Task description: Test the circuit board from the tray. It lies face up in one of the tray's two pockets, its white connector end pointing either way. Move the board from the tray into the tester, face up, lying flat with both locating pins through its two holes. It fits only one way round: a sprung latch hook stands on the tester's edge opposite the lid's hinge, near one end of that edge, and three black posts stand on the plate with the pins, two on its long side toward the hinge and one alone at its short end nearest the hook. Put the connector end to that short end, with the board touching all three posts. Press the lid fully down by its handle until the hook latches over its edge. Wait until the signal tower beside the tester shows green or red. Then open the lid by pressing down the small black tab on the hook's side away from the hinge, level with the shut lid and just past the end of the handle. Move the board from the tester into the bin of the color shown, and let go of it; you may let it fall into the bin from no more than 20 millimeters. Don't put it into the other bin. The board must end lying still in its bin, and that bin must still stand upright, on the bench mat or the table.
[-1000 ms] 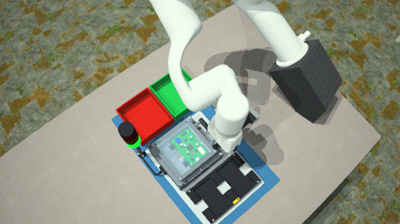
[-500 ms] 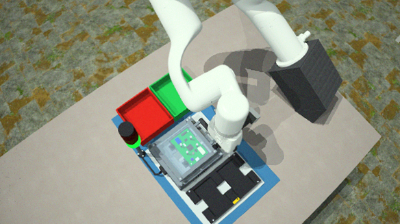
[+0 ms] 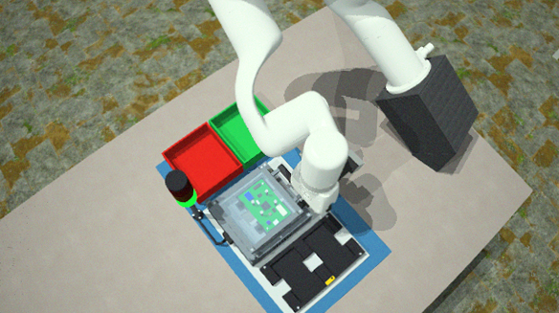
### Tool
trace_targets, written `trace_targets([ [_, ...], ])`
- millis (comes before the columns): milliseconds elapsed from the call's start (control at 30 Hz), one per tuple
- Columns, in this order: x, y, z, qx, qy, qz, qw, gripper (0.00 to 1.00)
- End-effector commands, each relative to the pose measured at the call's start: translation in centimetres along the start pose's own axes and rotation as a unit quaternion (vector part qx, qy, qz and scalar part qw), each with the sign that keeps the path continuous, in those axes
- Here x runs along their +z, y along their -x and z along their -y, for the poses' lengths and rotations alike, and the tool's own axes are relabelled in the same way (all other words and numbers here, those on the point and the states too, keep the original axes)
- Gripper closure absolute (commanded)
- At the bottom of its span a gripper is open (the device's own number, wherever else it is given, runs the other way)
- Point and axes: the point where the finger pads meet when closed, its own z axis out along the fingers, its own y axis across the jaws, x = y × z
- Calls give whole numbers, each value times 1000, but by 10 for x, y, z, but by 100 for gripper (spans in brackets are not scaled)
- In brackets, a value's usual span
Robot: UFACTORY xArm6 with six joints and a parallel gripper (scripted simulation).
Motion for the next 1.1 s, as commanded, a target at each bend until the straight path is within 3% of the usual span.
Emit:
trace_targets([
  [0,-1,2,0,1,1,2,1000,100],
  [333,-13,2,0,1,1,2,1000,100],
  [633,-59,2,0,1,1,2,1000,100],
  [1067,-61,2,0,1,1,2,1000,100],
])
